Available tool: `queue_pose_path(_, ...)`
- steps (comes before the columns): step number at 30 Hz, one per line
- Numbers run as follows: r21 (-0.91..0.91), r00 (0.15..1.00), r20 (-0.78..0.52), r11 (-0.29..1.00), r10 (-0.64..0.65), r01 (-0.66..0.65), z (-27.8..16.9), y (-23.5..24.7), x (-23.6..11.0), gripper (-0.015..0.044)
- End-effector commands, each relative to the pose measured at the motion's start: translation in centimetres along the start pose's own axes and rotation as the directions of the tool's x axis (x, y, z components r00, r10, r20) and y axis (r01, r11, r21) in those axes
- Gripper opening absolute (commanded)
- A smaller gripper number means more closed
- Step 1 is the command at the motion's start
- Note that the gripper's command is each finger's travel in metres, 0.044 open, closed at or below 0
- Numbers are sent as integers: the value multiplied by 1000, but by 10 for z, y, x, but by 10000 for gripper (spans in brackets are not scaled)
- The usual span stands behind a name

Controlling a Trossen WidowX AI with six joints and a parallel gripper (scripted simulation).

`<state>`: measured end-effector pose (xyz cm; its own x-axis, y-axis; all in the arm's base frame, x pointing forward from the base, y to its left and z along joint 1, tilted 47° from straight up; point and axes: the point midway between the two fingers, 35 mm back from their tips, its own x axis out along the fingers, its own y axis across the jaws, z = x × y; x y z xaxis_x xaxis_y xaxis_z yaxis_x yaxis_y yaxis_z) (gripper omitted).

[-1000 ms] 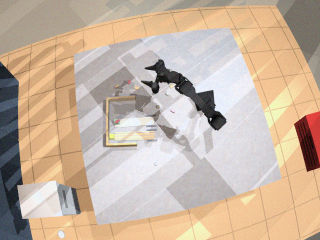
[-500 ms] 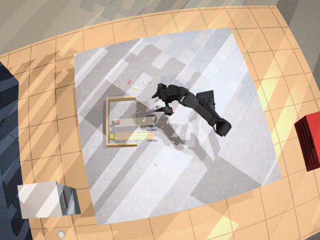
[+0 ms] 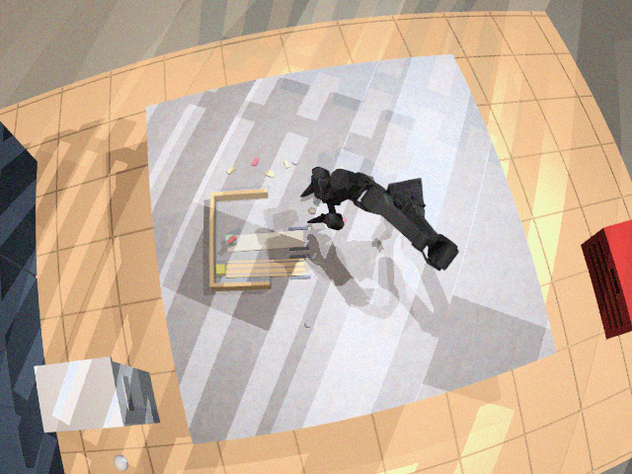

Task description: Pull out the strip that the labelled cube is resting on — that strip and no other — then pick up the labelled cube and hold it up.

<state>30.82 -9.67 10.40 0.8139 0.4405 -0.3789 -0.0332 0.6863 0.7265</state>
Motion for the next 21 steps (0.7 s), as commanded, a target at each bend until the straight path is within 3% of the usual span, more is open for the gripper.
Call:
queue_pose_path(1,-5,1000,0,1000,3,-3,0,1,0,400)
queue_pose_path(4,-5,1000,0,1000,3,-3,0,1,0,400)
queue_pose_path(8,20,998,-55,1000,-4,5,2,0,10,295)
queue_pose_path(13,83,966,-258,995,-24,47,0,0,46,164)
queue_pose_path(19,104,860,-510,991,-24,90,-13,2,82,6)
queue_pose_path(21,105,808,-589,989,-20,101,-19,5,93,0)
